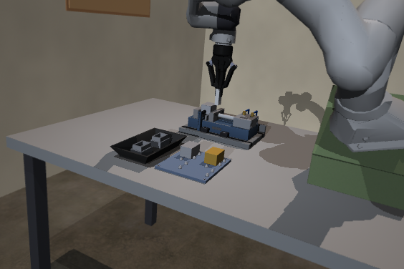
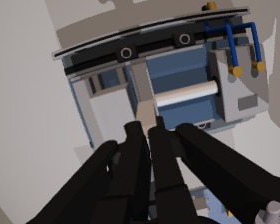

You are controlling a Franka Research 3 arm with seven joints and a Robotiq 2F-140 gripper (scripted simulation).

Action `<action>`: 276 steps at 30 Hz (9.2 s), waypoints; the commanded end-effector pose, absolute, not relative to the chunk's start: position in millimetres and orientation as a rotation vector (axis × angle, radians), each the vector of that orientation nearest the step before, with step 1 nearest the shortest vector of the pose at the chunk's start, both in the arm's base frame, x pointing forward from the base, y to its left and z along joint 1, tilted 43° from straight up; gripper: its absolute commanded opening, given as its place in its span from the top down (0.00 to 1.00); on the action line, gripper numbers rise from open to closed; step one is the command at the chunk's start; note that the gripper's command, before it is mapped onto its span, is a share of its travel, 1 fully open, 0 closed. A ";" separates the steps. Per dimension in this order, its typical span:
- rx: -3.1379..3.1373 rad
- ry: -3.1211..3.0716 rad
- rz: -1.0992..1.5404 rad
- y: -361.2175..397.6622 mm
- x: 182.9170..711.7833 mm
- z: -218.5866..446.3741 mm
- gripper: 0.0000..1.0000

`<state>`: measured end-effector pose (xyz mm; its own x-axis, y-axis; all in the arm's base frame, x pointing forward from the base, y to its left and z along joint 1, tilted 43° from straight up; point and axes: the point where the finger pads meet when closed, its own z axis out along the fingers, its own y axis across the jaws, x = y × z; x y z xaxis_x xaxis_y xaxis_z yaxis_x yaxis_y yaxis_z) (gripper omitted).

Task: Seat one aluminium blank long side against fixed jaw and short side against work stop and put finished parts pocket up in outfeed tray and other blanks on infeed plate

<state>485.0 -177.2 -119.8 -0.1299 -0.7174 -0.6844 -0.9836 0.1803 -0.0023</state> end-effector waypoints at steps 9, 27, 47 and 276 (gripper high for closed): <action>-1.597 1.909 0.626 -173.8 484.9 -124.1 1.00; -1.597 1.909 0.626 -168.8 485.9 -129.5 1.00; -1.597 1.909 0.626 -166.6 486.3 -131.9 1.00; -1.597 1.909 0.626 -219.0 476.5 -75.0 1.00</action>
<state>476.8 -218.6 -77.0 -0.1202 -0.7215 -0.6819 -0.9845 0.1750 -0.0117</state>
